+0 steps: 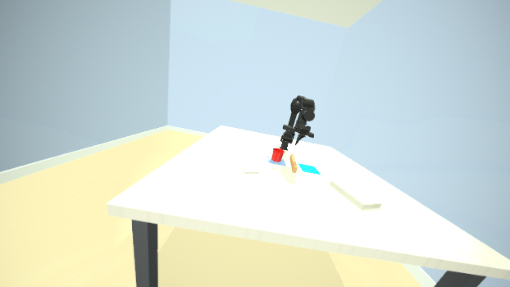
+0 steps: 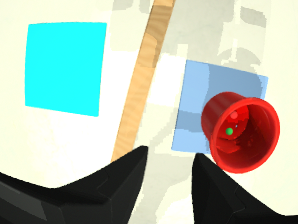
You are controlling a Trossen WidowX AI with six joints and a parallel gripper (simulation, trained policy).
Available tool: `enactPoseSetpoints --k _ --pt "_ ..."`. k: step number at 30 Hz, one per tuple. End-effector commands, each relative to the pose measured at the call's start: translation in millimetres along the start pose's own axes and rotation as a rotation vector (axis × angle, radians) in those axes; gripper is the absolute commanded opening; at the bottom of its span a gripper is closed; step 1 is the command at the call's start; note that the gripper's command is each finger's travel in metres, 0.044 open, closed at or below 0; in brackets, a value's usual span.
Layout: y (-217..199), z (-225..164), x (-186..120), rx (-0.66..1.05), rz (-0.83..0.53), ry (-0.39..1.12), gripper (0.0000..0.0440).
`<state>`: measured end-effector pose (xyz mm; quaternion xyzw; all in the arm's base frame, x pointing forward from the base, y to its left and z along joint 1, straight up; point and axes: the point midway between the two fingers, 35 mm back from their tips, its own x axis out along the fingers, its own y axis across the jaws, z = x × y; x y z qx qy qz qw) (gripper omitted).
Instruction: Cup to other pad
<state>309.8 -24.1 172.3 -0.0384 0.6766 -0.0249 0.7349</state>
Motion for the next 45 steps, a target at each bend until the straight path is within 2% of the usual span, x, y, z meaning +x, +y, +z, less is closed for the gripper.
enactPoseSetpoints --k 1,18,31,38,39,45 --pt "-5.6 -2.0 9.7 -0.011 -0.006 0.036 0.0124" --pt "-32.5 -10.8 60.0 -0.089 -0.004 0.126 0.0158" --pt "-39.4 -20.0 109.7 -0.207 0.034 0.171 0.0174" --pt "-41.9 -24.3 124.3 -0.314 0.05 0.182 0.001" --pt "-42.2 -24.2 124.2 -0.328 0.052 0.182 0.0" --pt "-44.0 -18.9 114.9 -0.395 0.058 0.162 0.0"
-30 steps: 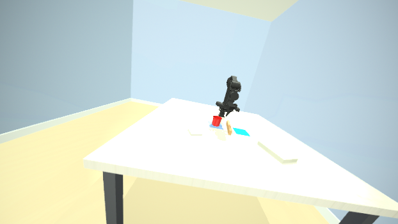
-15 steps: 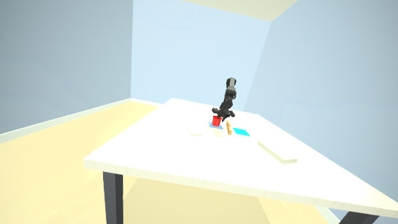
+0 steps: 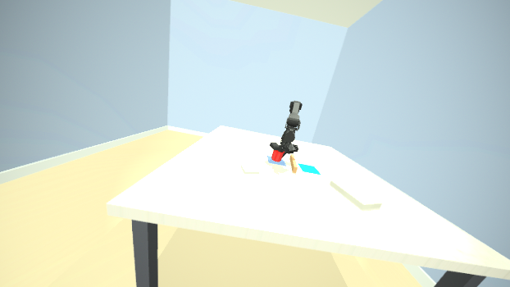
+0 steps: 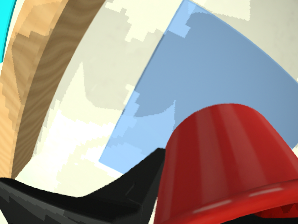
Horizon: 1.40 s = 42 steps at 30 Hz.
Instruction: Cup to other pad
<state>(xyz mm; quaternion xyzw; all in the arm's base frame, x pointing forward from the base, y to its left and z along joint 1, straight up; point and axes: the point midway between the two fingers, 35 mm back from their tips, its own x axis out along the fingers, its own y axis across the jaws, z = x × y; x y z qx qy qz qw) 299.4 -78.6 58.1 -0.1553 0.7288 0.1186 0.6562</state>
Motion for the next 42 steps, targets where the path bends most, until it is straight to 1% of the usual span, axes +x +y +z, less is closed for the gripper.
enactPoseSetpoints --k 1,13,24,33,42 --pt "-1.1 2.0 -5.2 -0.028 0.001 -0.009 0.0" --pt "1.4 17.1 -37.8 -0.1 -0.02 -0.055 0.0" --pt "14.4 40.3 -63.5 -0.152 -0.043 -0.107 0.0" --pt "37.3 63.3 -75.4 -0.205 -0.061 -0.15 0.0" --pt "65.8 84.1 -78.9 -0.258 -0.074 -0.187 0.0"
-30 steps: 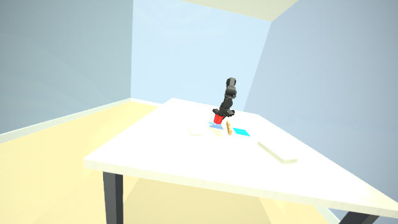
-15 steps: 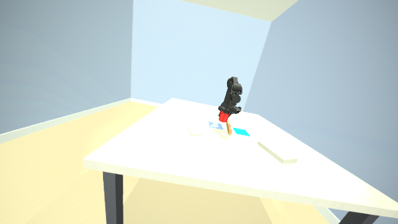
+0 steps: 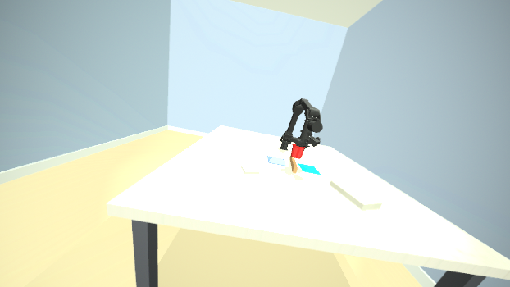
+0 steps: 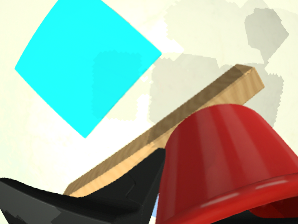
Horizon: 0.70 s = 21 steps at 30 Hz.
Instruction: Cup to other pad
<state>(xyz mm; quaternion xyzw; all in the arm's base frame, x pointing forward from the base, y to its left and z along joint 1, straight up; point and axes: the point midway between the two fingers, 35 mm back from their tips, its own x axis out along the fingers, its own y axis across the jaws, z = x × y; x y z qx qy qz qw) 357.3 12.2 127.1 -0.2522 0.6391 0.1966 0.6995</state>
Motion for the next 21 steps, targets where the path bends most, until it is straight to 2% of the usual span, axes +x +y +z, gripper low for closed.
enactPoseSetpoints --k 1,21 --pt "7.9 8.2 2.0 -0.014 0.003 -0.008 0.0" --pt "76.0 51.9 18.7 -0.118 0.007 -0.053 0.0"
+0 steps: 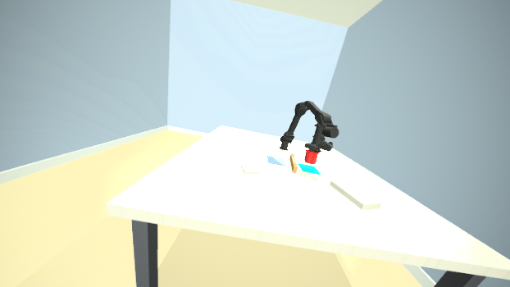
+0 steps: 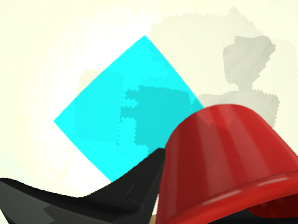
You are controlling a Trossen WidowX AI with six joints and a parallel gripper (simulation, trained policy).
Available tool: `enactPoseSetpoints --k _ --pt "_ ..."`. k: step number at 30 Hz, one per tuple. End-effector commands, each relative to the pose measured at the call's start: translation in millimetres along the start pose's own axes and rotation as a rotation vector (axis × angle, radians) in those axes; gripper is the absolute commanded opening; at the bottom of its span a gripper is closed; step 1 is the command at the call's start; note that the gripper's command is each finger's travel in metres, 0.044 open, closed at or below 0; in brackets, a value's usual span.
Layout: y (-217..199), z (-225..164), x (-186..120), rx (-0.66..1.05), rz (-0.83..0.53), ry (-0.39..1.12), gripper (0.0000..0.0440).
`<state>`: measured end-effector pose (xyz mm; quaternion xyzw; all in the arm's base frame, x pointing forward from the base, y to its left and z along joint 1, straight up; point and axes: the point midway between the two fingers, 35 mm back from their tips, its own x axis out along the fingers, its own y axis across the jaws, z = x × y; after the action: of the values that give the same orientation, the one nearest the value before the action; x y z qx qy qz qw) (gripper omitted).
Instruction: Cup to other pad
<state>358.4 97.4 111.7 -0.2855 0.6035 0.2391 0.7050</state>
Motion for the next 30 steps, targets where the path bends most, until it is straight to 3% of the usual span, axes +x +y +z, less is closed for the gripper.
enactPoseSetpoints --k 1,16,22,26,30 --pt "10.4 1.8 9.4 -0.008 0.011 0.011 0.0" --pt "40.0 -3.7 45.7 -0.013 0.006 0.032 0.001" --pt "40.2 -2.7 47.6 -0.007 0.002 0.008 0.0049" --pt "37.7 2.5 40.6 0.003 -0.003 -0.033 0.012" --pt "38.0 4.2 31.8 0.003 -0.001 -0.066 0.0131"
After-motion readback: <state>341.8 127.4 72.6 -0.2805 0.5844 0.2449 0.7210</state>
